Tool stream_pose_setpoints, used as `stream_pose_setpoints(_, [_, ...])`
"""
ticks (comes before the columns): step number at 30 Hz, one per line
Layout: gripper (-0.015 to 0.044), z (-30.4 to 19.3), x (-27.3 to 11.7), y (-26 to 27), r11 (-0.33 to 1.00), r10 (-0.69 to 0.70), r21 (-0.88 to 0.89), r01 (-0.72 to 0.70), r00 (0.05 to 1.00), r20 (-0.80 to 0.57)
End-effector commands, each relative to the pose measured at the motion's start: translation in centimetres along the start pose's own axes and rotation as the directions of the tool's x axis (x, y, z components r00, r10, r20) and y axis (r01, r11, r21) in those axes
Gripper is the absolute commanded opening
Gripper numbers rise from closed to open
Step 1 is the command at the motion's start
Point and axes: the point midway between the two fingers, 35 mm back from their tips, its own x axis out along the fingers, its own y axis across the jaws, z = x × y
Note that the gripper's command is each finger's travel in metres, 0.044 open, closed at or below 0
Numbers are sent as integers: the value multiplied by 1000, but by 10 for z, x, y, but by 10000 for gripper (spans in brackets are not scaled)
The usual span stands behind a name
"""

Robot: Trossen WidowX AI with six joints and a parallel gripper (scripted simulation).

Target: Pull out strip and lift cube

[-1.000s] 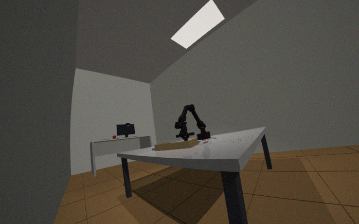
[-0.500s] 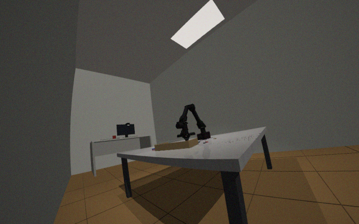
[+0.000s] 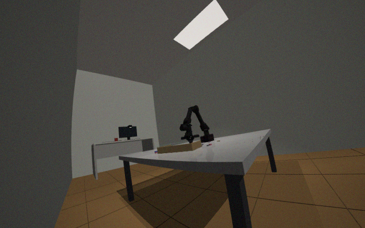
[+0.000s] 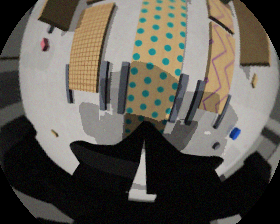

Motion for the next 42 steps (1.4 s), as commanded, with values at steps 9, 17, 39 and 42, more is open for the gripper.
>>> stream_pose_setpoints(9, [0,-25,4,1,1000,6,-4,-6,1000,-19])
stream_pose_setpoints(17, [0,-37,4,1,1000,6,-4,-6,1000,-20])
stream_pose_setpoints(39, [0,-70,4,2,1000,6,-4,-6,1000,-23])
stream_pose_setpoints(42, [0,-75,3,2,1000,6,-4,-6,1000,-24])
